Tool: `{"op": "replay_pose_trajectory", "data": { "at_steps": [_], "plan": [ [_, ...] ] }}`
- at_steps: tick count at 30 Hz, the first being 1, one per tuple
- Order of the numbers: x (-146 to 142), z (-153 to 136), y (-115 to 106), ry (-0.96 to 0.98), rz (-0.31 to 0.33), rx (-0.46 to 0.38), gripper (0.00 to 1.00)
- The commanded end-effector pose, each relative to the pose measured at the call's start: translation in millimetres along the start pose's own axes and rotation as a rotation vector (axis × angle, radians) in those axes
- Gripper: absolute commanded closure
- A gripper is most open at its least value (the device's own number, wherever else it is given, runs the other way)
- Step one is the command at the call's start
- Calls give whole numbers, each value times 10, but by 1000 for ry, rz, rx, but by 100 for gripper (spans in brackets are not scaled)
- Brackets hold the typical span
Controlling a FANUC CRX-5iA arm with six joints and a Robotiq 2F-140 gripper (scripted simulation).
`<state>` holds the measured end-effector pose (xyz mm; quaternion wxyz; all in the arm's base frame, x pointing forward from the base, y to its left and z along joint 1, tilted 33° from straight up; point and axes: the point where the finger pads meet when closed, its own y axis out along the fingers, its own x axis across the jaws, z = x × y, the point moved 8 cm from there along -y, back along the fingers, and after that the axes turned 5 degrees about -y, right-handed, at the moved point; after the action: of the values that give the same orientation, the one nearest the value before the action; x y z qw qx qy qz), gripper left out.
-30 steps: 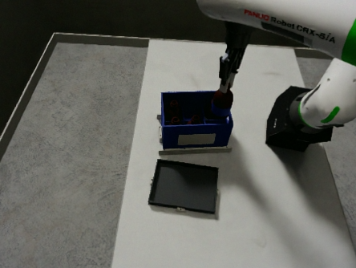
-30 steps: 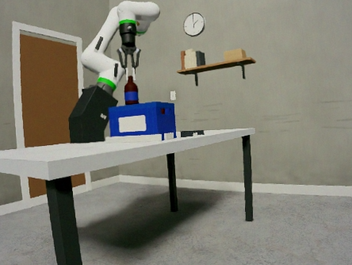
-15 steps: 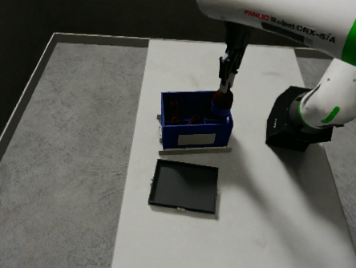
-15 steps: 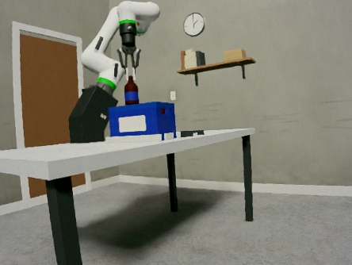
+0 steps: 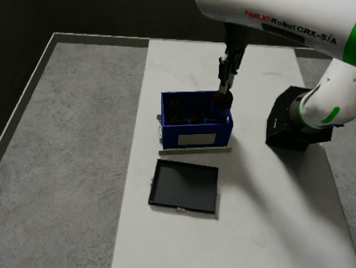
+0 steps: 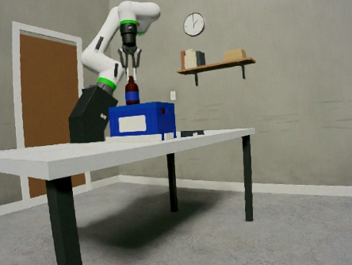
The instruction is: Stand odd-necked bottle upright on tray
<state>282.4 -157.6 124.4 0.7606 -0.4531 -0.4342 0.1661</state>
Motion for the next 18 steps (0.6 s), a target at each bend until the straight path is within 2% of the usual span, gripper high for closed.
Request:
{"op": "replay_pose_trajectory", "data": {
  "at_steps": [1,18],
  "plan": [
    [11,-2,-6,0,1,-1,90],
    [136,10,-6,0,1,-1,90]
  ]
}}
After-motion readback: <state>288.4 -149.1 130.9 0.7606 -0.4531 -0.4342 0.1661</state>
